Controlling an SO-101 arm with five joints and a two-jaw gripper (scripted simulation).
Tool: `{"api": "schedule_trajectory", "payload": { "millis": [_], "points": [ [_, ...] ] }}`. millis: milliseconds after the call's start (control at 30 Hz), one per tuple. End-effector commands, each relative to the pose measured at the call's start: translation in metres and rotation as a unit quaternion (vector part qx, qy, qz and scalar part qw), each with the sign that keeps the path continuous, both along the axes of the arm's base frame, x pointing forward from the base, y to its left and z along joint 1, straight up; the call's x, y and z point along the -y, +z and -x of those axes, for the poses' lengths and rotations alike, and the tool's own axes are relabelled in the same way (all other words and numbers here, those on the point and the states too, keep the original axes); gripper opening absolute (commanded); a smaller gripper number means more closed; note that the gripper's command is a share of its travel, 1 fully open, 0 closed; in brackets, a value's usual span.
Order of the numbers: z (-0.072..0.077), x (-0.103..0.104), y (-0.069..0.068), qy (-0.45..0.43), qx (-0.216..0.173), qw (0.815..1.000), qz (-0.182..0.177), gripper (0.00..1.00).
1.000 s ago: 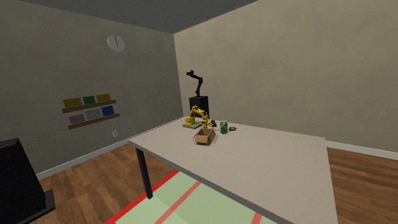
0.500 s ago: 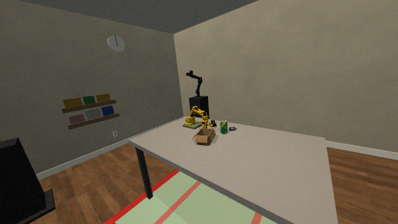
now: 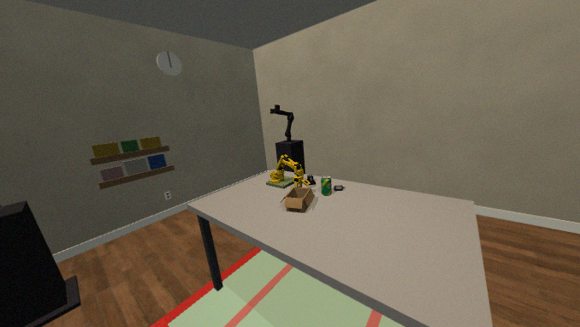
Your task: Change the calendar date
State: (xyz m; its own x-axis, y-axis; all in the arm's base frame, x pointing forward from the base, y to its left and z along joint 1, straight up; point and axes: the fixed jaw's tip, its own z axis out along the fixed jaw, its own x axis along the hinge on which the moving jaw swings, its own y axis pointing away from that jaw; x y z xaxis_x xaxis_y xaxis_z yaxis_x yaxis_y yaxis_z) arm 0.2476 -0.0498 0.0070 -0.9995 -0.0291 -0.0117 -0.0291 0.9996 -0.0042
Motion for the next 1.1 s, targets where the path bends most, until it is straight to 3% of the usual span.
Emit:
{"api": "schedule_trajectory", "payload": {
  "millis": [0,333,667,1067],
  "points": [
    [0.0031,-0.0031,-0.0068,0.0,-0.012,1.0,-0.003,0.0],
    [0.0032,-0.0031,-0.0074,0.0,-0.012,1.0,-0.003,0.01],
    [0.0032,-0.0031,-0.0074,0.0,-0.012,1.0,-0.003,0.24],
    [0.0032,-0.0031,-0.0074,0.0,-0.012,1.0,-0.003,0.25]
  ]
}}
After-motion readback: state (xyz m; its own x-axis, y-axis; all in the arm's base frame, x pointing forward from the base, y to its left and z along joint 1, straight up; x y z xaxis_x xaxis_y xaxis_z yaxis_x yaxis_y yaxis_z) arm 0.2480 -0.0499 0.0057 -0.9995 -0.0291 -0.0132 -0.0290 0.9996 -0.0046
